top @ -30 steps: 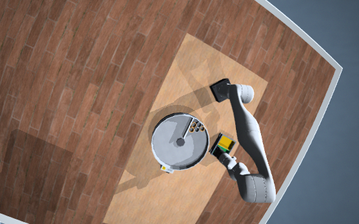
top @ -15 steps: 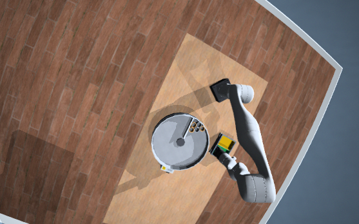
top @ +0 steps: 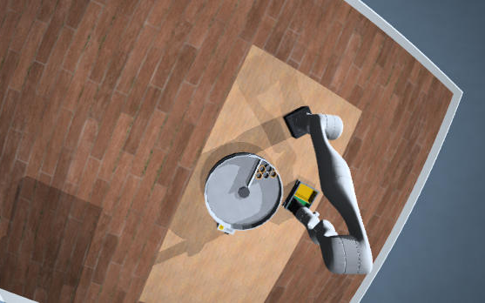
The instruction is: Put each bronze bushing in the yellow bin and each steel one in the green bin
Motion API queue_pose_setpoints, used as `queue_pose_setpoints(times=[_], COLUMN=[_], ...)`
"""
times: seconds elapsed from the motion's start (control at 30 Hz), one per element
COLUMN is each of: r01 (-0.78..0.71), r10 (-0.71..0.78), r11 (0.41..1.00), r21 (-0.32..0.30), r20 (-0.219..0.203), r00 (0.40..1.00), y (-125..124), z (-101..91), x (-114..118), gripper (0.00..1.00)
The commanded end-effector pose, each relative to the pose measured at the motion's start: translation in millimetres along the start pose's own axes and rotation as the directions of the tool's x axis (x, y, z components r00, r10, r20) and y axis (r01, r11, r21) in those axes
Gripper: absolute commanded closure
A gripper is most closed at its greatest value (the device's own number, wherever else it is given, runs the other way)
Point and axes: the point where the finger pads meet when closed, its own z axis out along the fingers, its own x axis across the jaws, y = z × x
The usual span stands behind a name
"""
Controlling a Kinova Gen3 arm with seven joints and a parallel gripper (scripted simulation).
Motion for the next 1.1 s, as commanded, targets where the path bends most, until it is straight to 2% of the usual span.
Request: queue_pose_setpoints(times=[0.0, 1.07], r01=[0.0, 0.0], r10=[0.0, 0.0], r11=[1.0, 1.0], r21=[0.001, 0.001], r20=[-0.001, -0.001], r00=[1.0, 1.0], y=[-0.6, -1.2], z=[-1.7, -11.4], x=[0.0, -2.3], gripper=[0.53, 0.53])
